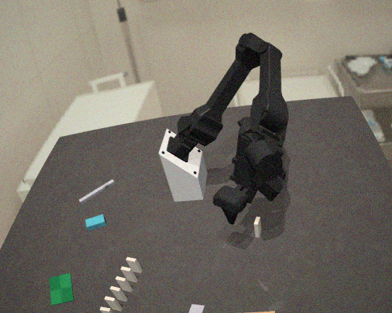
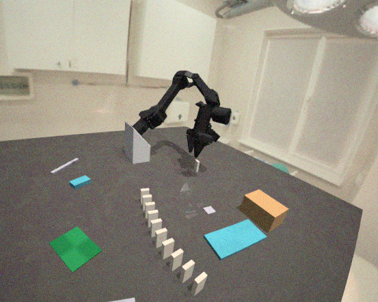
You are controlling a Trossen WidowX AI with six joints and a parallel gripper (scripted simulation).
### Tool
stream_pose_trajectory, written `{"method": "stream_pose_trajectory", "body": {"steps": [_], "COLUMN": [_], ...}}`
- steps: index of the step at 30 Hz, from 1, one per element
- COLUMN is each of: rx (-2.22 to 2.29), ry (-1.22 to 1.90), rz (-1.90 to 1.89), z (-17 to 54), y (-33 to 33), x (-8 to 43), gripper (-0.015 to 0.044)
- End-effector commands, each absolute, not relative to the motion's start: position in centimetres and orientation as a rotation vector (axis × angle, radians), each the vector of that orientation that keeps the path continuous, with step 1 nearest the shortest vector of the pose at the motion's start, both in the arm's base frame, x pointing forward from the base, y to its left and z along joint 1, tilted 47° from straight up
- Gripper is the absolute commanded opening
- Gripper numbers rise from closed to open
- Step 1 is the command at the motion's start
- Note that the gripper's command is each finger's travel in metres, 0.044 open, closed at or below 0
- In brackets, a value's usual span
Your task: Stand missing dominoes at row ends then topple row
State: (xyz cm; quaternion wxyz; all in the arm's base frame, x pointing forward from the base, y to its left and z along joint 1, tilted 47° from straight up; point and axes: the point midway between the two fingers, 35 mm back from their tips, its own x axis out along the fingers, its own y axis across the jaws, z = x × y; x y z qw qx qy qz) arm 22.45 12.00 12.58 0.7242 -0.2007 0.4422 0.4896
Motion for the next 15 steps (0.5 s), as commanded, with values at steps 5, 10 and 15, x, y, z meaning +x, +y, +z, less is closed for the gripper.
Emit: {"method": "stream_pose_trajectory", "body": {"steps": [5,10,15], "rx": [-0.412,-0.412,-0.415], "ry": [0.728,0.728,0.730], "rz": [1.353,1.353,1.353], "z": [15.9,15.9,14.1], "y": [12.3,12.3,14.1], "x": [22.3,22.3,22.7], "gripper": [0.0440,0.0440,0.0440]}}
